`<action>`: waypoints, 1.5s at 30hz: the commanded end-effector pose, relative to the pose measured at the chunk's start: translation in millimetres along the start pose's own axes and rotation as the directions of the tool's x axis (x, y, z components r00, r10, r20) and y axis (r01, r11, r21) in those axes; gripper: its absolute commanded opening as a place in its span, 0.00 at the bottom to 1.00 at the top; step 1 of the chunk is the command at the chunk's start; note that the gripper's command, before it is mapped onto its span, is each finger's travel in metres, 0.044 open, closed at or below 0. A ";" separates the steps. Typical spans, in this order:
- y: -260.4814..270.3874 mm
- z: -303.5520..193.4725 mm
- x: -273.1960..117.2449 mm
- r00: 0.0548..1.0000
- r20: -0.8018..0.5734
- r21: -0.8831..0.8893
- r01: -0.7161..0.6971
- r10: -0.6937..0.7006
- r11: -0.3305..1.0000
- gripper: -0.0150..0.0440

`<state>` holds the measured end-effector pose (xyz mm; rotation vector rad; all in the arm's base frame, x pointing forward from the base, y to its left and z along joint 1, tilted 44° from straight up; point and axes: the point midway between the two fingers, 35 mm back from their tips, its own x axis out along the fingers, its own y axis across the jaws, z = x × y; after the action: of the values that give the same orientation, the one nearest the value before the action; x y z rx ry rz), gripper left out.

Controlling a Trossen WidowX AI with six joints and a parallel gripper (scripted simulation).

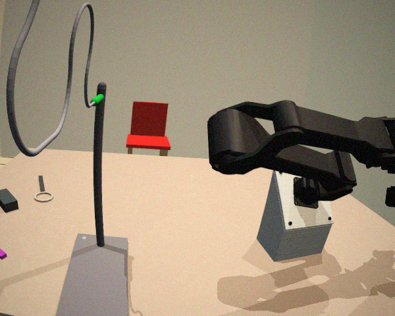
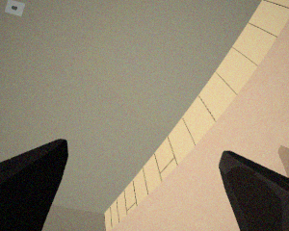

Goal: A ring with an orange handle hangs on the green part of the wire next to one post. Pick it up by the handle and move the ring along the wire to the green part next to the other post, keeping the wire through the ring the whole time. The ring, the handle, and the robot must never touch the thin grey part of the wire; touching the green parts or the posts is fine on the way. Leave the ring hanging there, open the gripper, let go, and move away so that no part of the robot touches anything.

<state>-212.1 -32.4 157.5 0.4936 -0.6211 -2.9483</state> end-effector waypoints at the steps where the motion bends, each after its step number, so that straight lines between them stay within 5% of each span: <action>1: 0.2 -0.2 0.1 1.000 -0.001 0.000 -0.001 0.001 1.000 0.89; 9: 22.3 -7.4 2.9 0.996 -0.063 0.003 -0.068 0.068 0.998 0.53; 27: 121.2 -3.5 -20.7 0.912 -0.163 -0.044 -0.388 0.377 0.920 0.53; 45: 231.5 -11.2 -93.7 0.672 -0.289 0.002 -0.711 0.682 0.703 0.53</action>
<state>-133.2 -216.7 256.3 0.4915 -0.4668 -2.1932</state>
